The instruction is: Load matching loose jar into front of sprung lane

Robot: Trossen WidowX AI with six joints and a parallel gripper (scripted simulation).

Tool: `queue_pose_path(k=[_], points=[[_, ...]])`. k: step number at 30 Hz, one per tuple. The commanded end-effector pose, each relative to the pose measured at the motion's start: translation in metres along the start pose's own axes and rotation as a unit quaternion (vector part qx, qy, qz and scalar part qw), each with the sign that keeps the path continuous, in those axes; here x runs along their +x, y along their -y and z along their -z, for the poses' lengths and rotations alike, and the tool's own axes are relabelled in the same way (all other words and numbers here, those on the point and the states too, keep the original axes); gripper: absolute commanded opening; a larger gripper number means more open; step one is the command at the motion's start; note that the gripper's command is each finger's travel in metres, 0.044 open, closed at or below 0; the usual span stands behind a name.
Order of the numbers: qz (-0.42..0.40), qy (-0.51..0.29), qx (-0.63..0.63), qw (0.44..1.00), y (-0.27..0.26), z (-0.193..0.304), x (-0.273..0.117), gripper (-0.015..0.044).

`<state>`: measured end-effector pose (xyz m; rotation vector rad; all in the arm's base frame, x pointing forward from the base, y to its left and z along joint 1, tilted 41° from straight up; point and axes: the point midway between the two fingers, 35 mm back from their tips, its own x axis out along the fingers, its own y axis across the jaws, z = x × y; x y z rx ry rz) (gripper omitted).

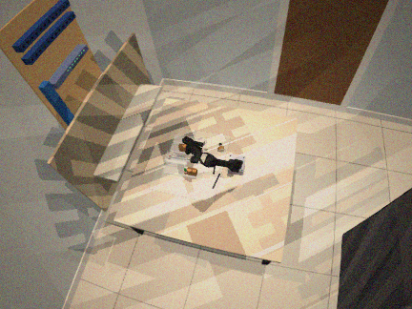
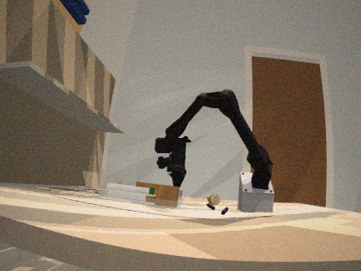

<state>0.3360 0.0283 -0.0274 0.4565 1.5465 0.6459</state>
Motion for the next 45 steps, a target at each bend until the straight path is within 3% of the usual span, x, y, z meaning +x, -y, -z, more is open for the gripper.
queue_pose_path(k=[1, 45], points=[[-0.001, 0.015, -0.008, 1.0, -0.0012, -0.0102, -0.0042, 0.0], [-0.001, 0.015, -0.008, 1.0, -0.0013, -0.0141, 0.0004, 0.0]])
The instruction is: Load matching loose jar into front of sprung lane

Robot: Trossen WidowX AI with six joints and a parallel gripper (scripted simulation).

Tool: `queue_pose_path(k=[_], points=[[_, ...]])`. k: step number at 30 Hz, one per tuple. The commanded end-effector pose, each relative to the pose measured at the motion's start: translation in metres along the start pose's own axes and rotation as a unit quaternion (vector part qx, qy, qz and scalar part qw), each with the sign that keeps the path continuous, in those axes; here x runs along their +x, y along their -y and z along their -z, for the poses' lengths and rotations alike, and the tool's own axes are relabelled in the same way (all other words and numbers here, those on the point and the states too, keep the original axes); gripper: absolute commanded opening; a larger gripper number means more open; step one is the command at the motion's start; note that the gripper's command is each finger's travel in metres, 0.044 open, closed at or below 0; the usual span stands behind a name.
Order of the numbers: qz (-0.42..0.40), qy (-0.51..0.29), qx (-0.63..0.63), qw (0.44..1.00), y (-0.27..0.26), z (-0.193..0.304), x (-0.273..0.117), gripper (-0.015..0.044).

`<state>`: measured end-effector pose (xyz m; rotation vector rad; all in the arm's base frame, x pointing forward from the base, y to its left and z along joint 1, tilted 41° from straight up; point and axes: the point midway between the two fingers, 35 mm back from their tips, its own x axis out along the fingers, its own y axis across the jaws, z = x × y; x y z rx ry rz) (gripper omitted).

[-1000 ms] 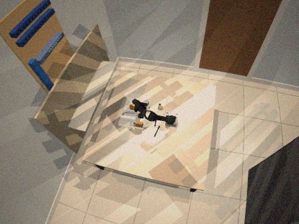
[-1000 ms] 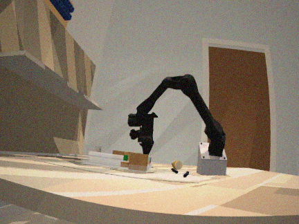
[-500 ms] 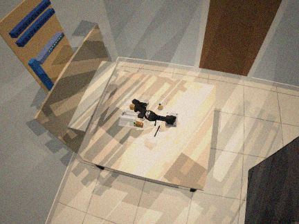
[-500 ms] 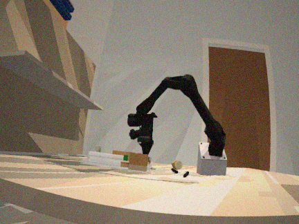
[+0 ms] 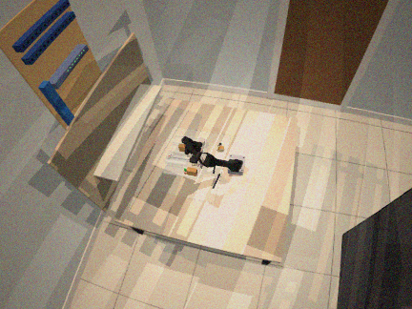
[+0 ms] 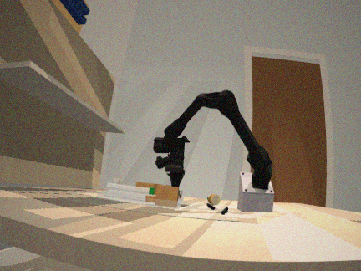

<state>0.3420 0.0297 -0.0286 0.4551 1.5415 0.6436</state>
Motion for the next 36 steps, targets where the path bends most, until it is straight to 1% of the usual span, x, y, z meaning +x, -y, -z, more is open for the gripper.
queue_pose_path(k=[1, 36], points=[[-0.002, 0.013, -0.007, 1.0, -0.002, -0.008, -0.001, 0.0], [-0.002, 0.013, -0.007, 1.0, -0.002, -0.007, 0.011, 0.0]])
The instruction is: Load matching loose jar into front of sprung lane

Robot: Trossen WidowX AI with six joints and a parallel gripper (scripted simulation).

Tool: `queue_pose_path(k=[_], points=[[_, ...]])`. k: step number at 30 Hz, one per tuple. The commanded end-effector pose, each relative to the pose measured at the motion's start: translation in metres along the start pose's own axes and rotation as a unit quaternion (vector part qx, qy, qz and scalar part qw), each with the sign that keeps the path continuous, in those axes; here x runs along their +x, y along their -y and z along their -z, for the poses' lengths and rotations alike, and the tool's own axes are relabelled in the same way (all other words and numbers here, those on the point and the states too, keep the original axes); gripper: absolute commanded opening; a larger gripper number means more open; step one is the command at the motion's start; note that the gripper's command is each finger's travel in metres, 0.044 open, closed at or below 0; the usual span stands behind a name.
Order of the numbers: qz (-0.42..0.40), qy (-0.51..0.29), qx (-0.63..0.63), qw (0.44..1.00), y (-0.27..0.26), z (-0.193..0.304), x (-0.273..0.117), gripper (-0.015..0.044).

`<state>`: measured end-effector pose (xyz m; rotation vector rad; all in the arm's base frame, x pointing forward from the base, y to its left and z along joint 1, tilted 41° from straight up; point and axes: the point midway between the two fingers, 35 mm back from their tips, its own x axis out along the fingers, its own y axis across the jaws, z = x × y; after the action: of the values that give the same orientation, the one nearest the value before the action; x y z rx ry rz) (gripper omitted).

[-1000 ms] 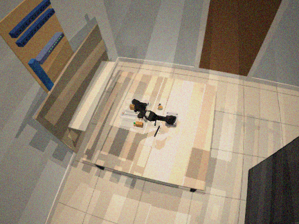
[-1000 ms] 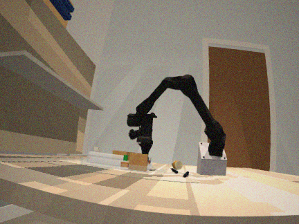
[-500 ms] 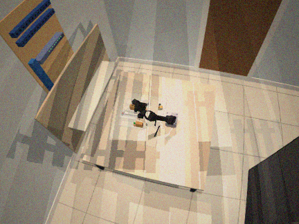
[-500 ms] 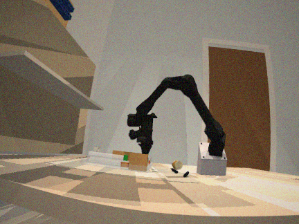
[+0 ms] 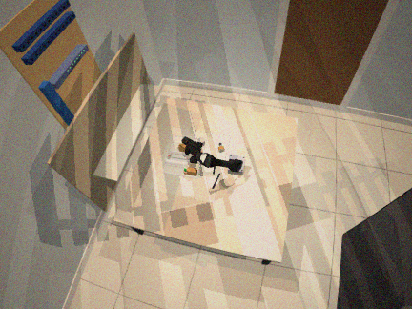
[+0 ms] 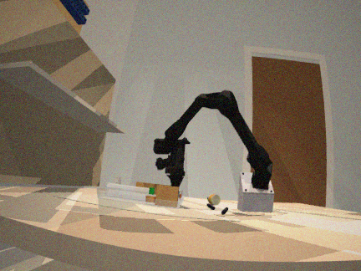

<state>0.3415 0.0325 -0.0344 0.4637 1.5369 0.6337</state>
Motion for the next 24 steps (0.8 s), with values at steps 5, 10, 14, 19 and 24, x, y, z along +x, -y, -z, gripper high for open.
queue_pose_path(k=[5, 10, 14, 19, 24], points=[[-0.003, 0.008, -0.012, 1.0, -0.0035, -0.0069, 0.0064, 0.0], [-0.003, 0.008, -0.012, 1.0, -0.0036, -0.0066, 0.008, 0.0], [-0.003, 0.008, -0.012, 1.0, -0.0038, -0.0064, 0.0093, 0.0], [-0.003, 0.008, -0.012, 1.0, -0.004, -0.0062, 0.0109, 0.0], [-0.003, 0.008, -0.012, 1.0, -0.0041, -0.0059, 0.0125, 0.0]])
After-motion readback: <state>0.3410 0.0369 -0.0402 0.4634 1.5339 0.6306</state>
